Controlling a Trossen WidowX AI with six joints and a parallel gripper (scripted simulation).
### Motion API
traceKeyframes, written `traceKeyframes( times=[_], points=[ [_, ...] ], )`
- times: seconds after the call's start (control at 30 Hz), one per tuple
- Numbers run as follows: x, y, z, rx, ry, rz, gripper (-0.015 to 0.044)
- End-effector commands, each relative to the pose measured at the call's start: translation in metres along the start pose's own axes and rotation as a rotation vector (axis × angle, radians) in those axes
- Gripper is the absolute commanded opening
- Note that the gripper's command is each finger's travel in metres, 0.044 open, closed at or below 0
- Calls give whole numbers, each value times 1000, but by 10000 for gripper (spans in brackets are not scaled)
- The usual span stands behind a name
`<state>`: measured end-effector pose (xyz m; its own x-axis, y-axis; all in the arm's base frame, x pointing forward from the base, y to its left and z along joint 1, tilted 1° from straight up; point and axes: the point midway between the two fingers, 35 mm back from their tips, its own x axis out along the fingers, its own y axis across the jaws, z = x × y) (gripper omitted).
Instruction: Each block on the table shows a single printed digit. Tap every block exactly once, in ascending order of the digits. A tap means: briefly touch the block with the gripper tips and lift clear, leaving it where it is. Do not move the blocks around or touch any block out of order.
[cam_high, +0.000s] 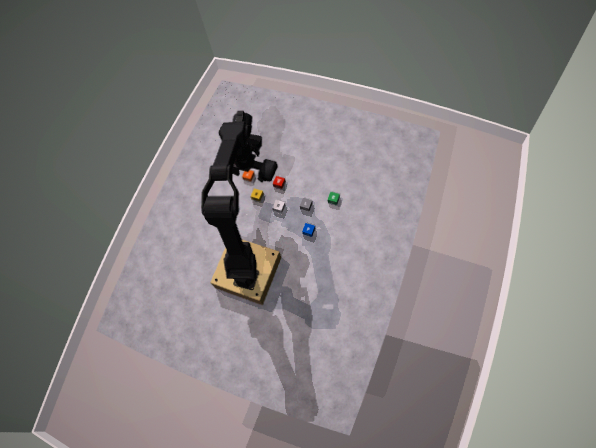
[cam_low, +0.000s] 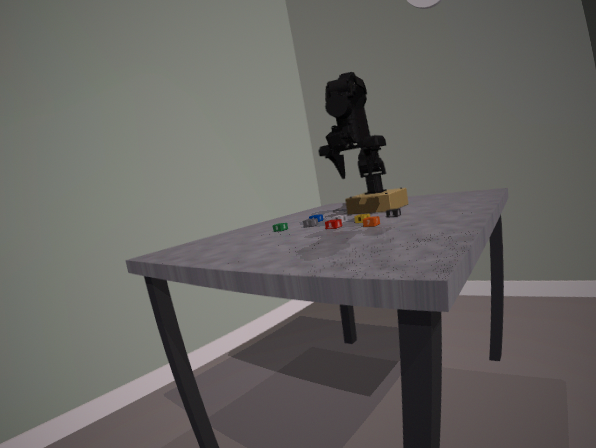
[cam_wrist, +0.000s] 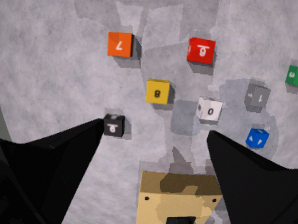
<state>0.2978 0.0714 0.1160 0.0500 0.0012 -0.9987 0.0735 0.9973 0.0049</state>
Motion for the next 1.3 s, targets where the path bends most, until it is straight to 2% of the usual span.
traceKeyframes(
  times=[0.0,0.3,0.57,1.27],
  points=[
    [-1,0,0,3,-1,-4,400],
    [-1,2,-1,3,-1,-4,400],
    [0,65,-69,3,5,2,400],
    [0,66,-68,4,4,2,400]
  ],
)
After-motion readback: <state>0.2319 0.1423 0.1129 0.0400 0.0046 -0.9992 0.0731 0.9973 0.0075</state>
